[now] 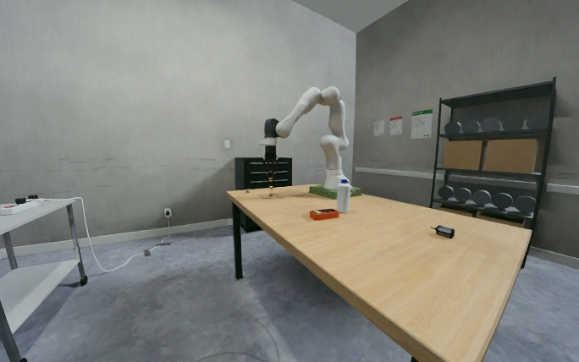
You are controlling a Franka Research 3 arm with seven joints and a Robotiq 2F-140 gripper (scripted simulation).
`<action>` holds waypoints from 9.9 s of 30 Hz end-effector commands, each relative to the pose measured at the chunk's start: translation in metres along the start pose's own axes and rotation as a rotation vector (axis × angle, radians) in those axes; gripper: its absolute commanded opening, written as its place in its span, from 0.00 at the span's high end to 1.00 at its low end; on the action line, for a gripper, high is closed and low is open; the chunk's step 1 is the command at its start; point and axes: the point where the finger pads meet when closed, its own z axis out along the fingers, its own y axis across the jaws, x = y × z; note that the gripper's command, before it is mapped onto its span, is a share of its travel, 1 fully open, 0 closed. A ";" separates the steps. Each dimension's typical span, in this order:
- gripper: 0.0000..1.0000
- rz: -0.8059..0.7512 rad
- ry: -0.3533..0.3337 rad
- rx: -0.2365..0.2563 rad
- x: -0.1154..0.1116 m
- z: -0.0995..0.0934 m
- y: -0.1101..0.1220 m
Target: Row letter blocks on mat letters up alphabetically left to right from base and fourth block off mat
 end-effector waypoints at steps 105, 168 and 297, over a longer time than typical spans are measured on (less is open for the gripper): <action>0.78 0.039 0.002 -0.004 -0.001 0.096 -0.002; 0.78 0.038 0.002 -0.004 -0.002 0.100 0.000; 0.00 -0.145 0.023 0.000 0.017 0.005 -0.032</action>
